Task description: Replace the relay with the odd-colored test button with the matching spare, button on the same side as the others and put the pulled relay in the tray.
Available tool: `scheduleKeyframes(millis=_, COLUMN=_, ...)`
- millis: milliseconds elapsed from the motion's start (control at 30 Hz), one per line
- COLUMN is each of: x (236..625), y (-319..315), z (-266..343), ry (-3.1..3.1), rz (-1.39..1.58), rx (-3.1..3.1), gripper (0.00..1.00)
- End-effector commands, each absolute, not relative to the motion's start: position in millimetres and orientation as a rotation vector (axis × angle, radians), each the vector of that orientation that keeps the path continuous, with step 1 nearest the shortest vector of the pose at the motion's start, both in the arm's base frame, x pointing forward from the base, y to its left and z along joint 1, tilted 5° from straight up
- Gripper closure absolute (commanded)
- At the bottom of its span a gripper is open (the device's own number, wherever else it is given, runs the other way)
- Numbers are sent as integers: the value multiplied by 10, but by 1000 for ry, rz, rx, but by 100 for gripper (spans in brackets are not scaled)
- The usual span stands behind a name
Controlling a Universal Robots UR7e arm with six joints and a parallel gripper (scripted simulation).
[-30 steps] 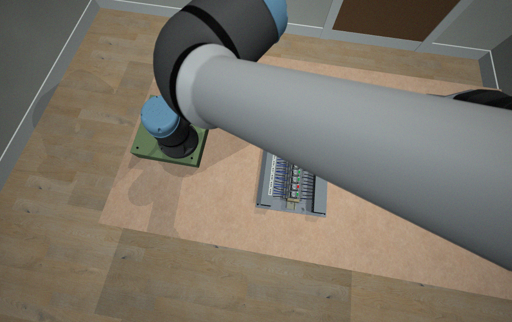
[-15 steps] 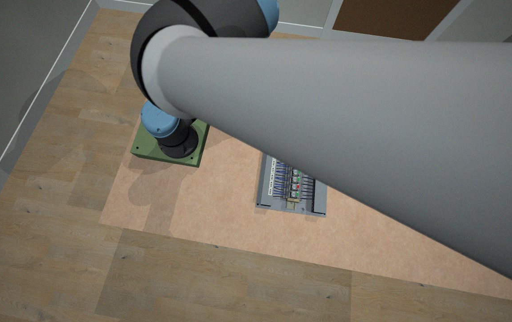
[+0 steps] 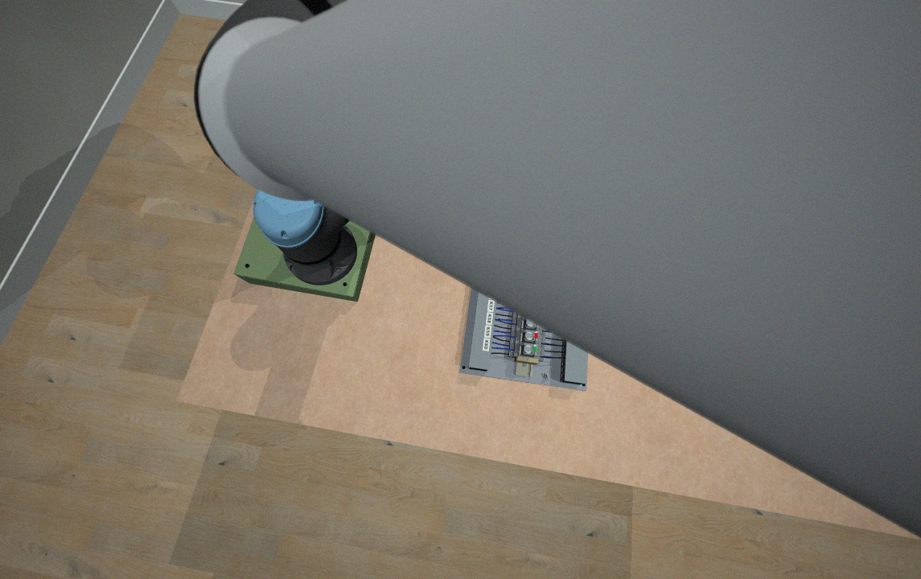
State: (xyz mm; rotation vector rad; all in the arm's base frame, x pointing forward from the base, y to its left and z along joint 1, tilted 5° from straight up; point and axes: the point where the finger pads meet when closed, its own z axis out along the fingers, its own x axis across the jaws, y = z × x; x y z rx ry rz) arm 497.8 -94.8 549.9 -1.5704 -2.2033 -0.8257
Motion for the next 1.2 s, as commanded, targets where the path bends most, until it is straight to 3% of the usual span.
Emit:
scheduleKeyframes(millis=0, x=4924, y=-960, z=5539, ry=-2202, rz=-825, rx=-1567, gripper=0)
scheduleKeyframes(millis=133, x=4924, y=-960, z=5539, ry=-2202, rz=-825, rx=-1567, gripper=0)
scheduleKeyframes(millis=300, x=4468, y=-1013, z=5896, ry=-2201, rz=-825, rx=-1567, gripper=0)
scheduleKeyframes(millis=700, x=4468, y=-1013, z=5896, ry=-2201, rz=-825, rx=-1567, gripper=0)
scheduleKeyframes(millis=867, x=4013, y=-1069, z=6250, ry=-2201, rz=-825, rx=-1567, gripper=0)
scheduleKeyframes(millis=1167, x=4013, y=-1069, z=6250, ry=-2201, rz=-825, rx=-1567, gripper=0)
